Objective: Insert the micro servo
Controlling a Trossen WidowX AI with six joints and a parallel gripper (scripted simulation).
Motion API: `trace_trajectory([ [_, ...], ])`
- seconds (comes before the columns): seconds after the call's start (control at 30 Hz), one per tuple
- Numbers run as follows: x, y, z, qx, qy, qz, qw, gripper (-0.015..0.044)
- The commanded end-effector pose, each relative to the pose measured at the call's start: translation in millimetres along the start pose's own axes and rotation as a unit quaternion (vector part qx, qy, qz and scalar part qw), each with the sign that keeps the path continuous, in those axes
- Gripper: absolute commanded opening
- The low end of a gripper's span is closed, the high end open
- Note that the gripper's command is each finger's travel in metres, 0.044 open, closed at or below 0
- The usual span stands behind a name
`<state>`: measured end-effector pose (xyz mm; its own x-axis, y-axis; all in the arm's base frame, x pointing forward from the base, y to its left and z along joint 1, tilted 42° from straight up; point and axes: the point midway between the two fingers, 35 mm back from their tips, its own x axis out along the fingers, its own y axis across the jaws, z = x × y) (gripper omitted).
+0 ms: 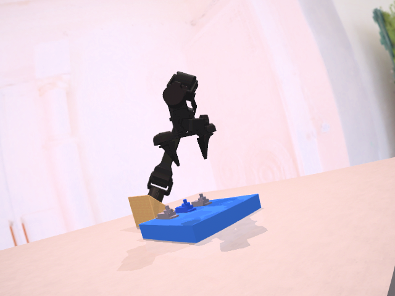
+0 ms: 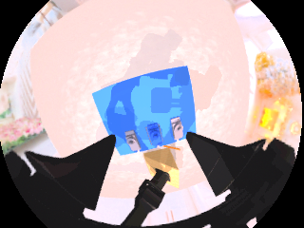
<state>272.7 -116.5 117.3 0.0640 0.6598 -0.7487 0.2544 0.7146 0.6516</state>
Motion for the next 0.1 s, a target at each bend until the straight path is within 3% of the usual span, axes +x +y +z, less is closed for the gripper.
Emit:
trace_trajectory([
  [0.0, 0.1, -0.7, -0.4, 0.003, 0.003, 0.0, 1.0, 0.044],
  [0.07, 0.1, -0.7, -0.4, 0.003, 0.003, 0.0, 1.0, 0.044],
])
